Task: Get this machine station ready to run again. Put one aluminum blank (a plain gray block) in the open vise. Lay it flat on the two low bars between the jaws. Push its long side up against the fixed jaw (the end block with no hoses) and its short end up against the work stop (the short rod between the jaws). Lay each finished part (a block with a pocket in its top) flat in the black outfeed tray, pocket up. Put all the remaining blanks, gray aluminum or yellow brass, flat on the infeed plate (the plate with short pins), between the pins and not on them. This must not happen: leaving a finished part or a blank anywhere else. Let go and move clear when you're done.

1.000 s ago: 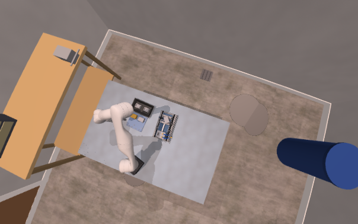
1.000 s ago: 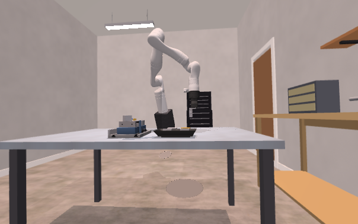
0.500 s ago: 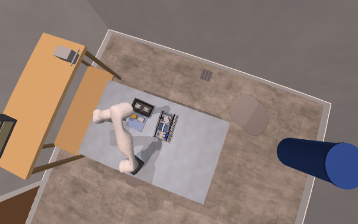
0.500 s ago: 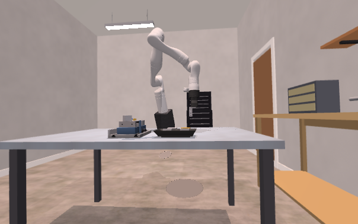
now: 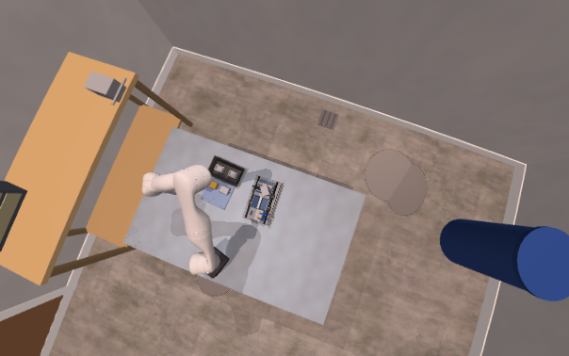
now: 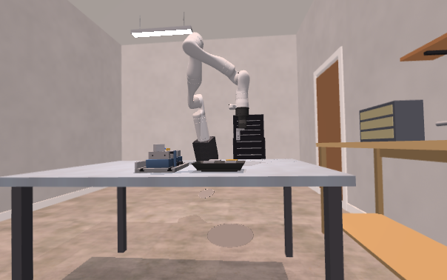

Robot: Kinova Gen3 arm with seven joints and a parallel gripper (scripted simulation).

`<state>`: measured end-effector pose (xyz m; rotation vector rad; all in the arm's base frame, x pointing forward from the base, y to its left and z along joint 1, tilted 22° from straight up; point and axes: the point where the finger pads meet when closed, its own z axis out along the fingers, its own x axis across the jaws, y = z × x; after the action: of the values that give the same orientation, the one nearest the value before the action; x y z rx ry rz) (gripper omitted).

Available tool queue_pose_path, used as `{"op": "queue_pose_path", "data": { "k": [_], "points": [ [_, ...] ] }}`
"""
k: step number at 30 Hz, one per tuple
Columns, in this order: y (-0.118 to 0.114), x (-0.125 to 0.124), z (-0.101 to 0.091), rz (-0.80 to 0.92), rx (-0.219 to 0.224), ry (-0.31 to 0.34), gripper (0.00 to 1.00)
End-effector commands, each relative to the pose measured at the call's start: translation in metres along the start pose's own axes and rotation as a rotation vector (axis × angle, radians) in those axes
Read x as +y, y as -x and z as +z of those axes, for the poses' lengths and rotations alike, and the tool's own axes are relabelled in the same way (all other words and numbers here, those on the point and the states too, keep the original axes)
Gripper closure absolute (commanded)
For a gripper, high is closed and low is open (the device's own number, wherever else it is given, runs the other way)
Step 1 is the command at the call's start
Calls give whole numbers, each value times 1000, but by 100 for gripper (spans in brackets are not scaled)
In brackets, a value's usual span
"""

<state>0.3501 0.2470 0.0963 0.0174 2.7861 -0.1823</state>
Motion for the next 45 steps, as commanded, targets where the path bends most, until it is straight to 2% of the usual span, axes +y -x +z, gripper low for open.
{"op": "queue_pose_path", "data": {
  "k": [1, 12, 26, 30, 32, 41, 45],
  "points": [
    [3, 1, -9, 3, -9, 5, 100],
    [3, 1, -32, 3, -9, 5, 100],
    [8, 1, -35, 3, -9, 5, 100],
    [33, 4, -35, 3, -9, 6, 100],
    [33, 4, -35, 3, -9, 6, 100],
    [132, -8, -35, 4, -8, 6, 100],
    [158, -16, -35, 4, -8, 5, 100]
  ]
}}
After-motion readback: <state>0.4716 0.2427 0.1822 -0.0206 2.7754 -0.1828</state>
